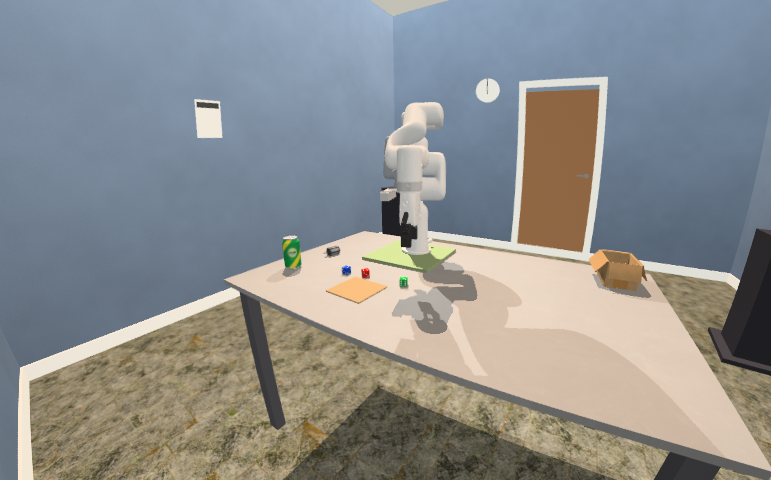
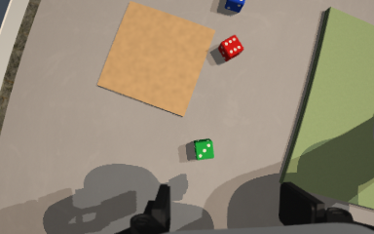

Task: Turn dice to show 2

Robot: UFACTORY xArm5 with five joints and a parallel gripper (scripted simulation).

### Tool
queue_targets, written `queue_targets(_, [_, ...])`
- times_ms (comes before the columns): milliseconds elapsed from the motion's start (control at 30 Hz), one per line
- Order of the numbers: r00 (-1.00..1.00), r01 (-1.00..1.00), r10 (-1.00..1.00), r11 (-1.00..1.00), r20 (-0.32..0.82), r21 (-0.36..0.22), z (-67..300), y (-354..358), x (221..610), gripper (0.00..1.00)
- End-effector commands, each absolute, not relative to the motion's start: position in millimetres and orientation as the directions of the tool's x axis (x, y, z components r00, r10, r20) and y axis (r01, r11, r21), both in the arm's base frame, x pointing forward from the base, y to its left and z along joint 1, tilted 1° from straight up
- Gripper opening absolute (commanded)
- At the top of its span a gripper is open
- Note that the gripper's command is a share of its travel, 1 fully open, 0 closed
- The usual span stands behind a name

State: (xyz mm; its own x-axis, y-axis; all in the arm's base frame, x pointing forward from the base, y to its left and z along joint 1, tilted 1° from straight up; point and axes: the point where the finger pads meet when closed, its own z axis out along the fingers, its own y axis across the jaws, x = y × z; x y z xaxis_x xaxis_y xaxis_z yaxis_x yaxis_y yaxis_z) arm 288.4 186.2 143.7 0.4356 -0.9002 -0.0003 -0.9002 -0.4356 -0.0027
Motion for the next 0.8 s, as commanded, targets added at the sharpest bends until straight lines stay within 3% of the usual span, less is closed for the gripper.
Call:
queue_targets(0, [0.521, -0.853, -0.854, -0.521, 0.000, -0.009, 143.1, 173.2, 297.3, 1.00])
queue_targets(767, [0.513, -0.858, -0.858, -0.513, 0.000, -0.009, 142.9, 173.0, 297.4, 1.00])
